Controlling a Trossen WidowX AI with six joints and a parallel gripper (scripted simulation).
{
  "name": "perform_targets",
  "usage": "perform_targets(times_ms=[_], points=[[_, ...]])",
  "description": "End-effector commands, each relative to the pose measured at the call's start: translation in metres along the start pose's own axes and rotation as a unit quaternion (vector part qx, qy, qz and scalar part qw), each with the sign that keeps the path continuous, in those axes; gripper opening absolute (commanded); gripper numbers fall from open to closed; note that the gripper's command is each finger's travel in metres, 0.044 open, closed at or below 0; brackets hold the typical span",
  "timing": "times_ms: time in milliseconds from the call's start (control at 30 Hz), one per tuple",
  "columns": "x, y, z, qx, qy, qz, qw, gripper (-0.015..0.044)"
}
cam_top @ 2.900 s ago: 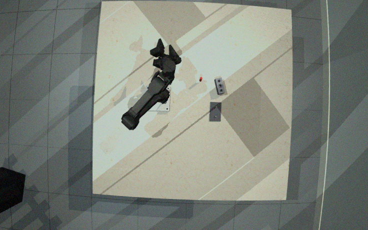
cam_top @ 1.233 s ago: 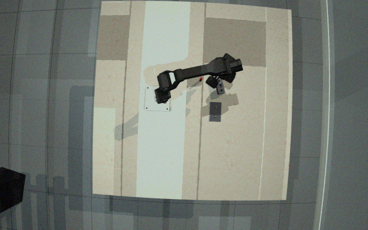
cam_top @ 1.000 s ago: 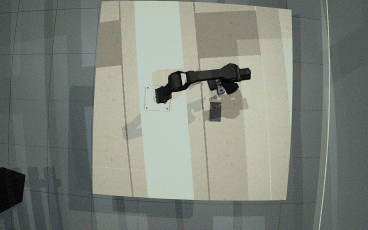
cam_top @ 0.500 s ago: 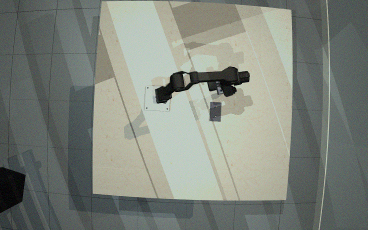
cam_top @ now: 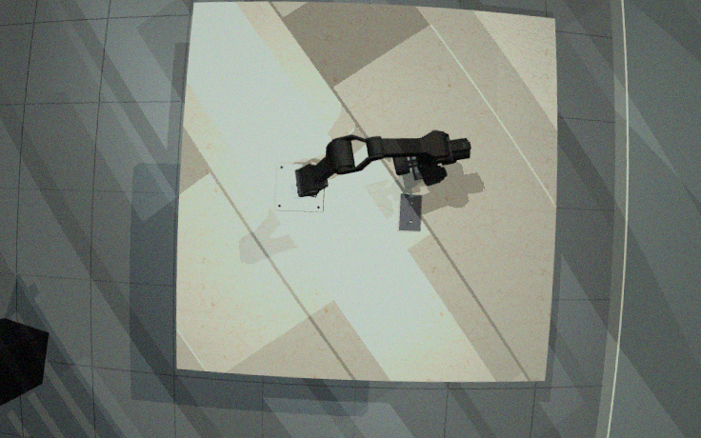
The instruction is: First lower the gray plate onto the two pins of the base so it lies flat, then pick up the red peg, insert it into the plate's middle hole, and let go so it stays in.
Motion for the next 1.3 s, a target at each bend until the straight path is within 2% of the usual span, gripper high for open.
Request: perform_targets(times_ms=[0,1100,1267], points=[[0.0,0.0,-0.006,0.0,0.0,-0.003,1.0,0.044],[0.0,0.0,-0.055,0.0,0.0,-0.003,1.0,0.044],[0.0,0.0,-0.055,0.0,0.0,-0.003,1.0,0.0309]])
Point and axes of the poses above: the point midway between the two fingers, 35 mm back from their tips, its own z axis back along the fingers, its own x axis across the jaws, y = z × x, the point moved 4 cm from there along z, back along the fingers, and after that the axes turned 9 degrees about z, right-handed, at the moved point
